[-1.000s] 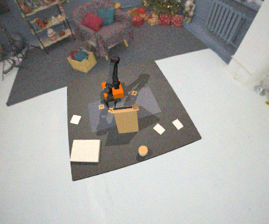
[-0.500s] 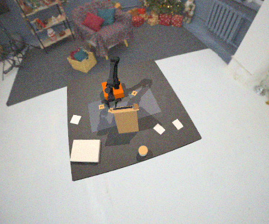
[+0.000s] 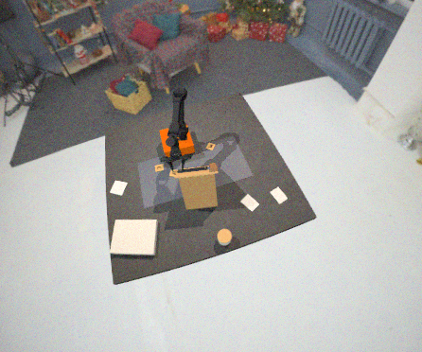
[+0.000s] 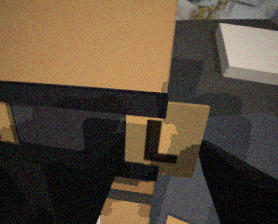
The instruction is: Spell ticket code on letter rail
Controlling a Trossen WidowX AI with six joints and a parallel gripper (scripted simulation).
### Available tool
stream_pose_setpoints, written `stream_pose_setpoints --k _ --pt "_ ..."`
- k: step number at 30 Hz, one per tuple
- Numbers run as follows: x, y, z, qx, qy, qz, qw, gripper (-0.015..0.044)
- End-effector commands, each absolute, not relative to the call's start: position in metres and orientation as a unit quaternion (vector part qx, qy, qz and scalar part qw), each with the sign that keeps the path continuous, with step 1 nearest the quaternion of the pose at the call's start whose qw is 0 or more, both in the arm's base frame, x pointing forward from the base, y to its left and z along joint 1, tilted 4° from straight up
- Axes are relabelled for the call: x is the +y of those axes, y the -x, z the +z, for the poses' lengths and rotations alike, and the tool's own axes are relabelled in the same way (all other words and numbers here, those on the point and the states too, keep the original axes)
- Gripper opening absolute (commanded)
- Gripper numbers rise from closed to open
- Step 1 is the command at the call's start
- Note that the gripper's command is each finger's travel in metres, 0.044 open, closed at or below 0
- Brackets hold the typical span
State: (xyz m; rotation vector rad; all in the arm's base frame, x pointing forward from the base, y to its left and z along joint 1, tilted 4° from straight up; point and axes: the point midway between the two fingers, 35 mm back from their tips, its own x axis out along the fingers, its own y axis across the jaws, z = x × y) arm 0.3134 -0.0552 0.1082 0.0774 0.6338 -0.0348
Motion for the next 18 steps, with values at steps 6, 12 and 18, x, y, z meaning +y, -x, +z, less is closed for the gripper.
stream_pose_setpoints --k 6,12,18 --pt "-0.0504 -0.3141 0.1092 0.310 -0.039 -0.019 0.950 0.0000" --pt "-0.0474 -0.3143 0.1094 0.310 -0.039 -0.019 0.950 0.0000" --pt "-0.0444 -0.3145 0.1095 0.310 -0.039 -0.019 0.950 0.0000"
